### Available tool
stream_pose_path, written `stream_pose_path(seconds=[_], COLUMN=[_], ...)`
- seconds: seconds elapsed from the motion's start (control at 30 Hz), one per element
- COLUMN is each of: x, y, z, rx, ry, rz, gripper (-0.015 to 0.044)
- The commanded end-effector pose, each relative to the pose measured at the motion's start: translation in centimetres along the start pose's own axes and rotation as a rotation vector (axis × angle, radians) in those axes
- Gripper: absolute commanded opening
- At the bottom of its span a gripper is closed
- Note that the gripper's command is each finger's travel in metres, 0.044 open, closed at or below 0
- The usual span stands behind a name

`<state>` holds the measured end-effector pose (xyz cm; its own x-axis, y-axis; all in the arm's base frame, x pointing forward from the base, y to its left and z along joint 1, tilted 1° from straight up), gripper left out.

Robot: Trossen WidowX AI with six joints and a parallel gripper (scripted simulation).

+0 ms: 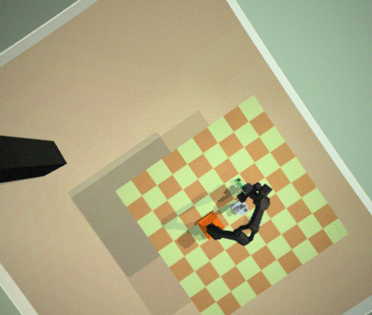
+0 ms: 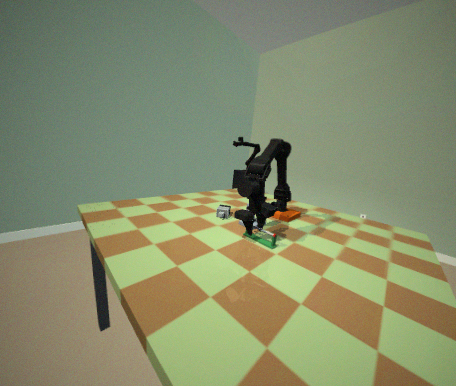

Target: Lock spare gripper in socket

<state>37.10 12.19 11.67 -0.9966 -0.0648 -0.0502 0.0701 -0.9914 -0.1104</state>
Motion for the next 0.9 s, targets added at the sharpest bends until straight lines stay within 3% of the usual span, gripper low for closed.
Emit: stream_pose_path(seconds=[0.0,0.07,0.87], x=[0.0,0.1,0.7], y=[-0.1,-0.1,-0.6], z=[0.9,1.4,7.0], rx=[0.000,0.001,0.009], ry=[0.001,-0.006,-0.037], rz=[0.000,-0.001,-0.003], gripper=[0.0394,0.0440,0.0440])
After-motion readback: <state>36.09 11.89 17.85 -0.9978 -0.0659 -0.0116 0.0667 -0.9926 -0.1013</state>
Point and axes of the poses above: the point midway between the two fingers, 35 mm back from their tips, its own z axis back along the fingers, its own x axis across the jaws, y = z × x, the point moved 7 cm from there along z, back along the fingers
